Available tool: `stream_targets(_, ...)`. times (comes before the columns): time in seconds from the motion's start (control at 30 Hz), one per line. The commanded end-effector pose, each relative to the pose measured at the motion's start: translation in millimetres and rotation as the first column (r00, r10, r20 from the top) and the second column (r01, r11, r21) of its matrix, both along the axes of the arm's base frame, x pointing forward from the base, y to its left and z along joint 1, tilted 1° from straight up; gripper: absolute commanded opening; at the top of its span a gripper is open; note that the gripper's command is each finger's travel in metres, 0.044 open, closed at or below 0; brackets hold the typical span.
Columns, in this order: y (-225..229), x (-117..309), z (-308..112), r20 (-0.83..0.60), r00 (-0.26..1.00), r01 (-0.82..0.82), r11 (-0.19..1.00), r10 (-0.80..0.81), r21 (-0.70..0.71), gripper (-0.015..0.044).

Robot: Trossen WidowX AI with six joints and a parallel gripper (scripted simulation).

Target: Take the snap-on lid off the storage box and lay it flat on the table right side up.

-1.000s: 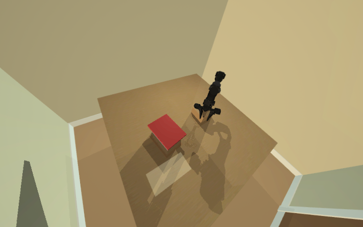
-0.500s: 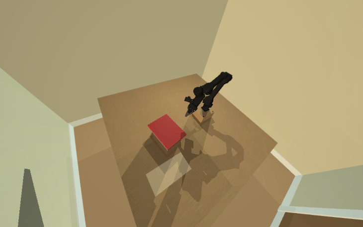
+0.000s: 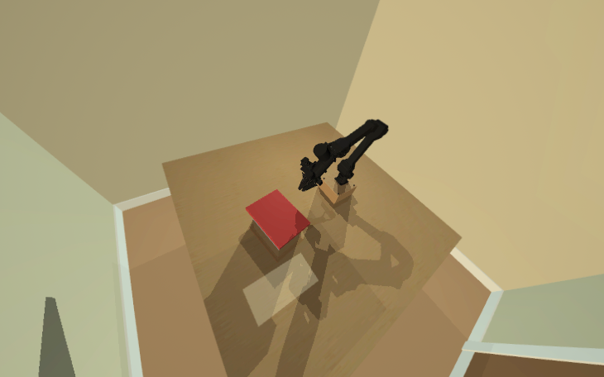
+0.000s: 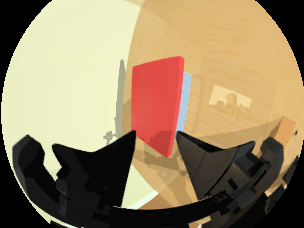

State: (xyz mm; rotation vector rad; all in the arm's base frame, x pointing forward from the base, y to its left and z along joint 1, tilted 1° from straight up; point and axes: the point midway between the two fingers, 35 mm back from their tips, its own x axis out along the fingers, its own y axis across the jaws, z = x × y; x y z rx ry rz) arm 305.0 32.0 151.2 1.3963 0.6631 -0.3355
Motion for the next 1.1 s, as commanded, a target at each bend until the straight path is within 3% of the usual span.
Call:
stream_targets(0.0, -0.5, 1.9, -21.3, -0.012, 1.000, 0.005, 1.000, -0.005, 0.009, 0.0235)
stream_targets(0.13, -1.0, 1.0, -55.7, -0.012, 1.000, 0.005, 1.000, -0.005, 0.009, 0.0235)
stream_targets(1.07, 4.6, 30.7, -74.9, -0.010, 1.000, 0.005, 1.000, -0.005, 0.010, 0.0235)
